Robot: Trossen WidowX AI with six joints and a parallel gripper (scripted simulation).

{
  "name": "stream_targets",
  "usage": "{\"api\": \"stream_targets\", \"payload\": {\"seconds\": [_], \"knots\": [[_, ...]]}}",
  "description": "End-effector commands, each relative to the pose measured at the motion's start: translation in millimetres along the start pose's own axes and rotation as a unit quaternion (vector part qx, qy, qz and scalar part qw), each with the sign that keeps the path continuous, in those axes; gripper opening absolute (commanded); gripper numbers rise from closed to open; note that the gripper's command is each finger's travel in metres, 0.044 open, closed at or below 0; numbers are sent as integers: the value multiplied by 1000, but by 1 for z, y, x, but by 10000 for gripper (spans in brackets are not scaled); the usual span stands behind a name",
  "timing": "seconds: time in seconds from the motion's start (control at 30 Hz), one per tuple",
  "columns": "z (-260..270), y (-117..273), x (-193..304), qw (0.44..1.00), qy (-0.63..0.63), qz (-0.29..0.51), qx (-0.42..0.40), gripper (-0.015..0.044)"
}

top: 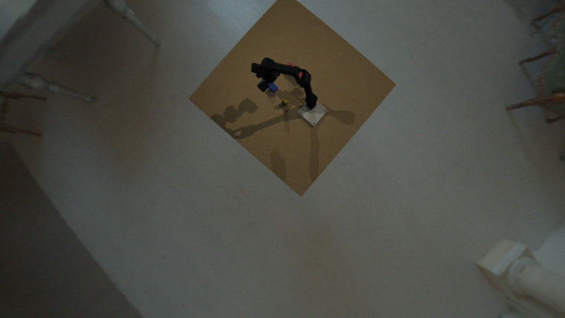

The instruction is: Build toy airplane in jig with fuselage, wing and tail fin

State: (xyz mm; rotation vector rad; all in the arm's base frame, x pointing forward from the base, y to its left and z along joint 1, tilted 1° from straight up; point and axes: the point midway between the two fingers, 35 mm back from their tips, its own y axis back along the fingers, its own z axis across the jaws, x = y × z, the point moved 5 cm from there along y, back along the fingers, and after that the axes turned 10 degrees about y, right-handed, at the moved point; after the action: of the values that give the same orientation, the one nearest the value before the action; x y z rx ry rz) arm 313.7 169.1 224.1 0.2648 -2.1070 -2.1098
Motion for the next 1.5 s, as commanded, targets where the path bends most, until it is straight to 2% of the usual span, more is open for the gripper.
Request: {"api": "stream_targets", "payload": {"seconds": [0.0, 0.73, 1.47], "knots": [[-1, 8, 2, 1000, -2, -4, 3, 0], [-68, 1, 6, 986, 168, -3, 5, 0], [-136, -9, 25, 937, 349, 0, 8, 0]]}}
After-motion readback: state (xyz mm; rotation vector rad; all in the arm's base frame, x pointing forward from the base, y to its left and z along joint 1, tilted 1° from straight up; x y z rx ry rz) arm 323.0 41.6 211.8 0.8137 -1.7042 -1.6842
